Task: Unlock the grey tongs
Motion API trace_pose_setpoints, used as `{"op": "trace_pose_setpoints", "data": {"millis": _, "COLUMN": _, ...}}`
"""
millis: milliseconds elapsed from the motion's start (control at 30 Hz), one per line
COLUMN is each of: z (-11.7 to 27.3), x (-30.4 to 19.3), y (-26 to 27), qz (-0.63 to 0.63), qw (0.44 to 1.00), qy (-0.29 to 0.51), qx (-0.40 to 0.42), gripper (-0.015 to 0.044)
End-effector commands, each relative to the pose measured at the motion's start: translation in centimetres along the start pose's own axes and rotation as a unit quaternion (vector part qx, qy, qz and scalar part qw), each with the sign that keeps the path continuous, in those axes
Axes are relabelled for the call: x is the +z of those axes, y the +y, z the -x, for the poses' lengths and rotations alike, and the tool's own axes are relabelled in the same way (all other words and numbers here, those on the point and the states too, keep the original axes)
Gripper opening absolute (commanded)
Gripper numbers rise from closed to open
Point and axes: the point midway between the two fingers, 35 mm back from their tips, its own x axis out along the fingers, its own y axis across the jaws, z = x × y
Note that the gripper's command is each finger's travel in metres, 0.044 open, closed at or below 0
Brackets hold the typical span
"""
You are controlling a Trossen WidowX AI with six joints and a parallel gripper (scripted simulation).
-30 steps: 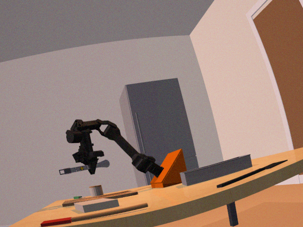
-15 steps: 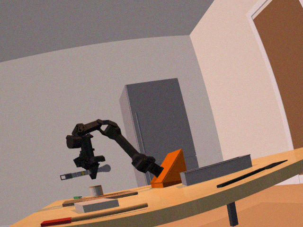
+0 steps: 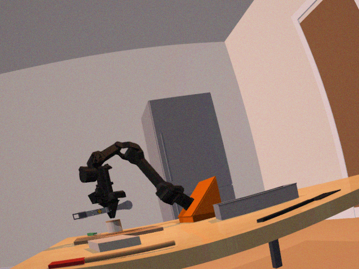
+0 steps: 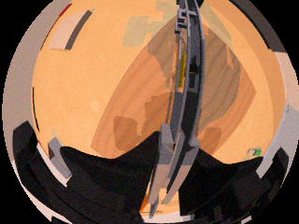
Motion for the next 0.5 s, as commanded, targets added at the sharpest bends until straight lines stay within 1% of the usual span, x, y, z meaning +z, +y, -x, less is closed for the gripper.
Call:
{"op": "trace_pose_setpoints", "data": {"millis": 0, "z": -0.8, "x": 0.0, "y": -0.1, "qz": 0.001, "qw": 1.0, "qy": -0.002, "qx": 0.001, "gripper": -0.015}}
{"op": "trace_pose_setpoints", "data": {"millis": 467, "z": -3.0, "x": -0.2, "y": -0.4, "qz": 0.003, "qw": 1.0, "qy": -0.006, "qx": -0.002, "gripper": -0.015}}
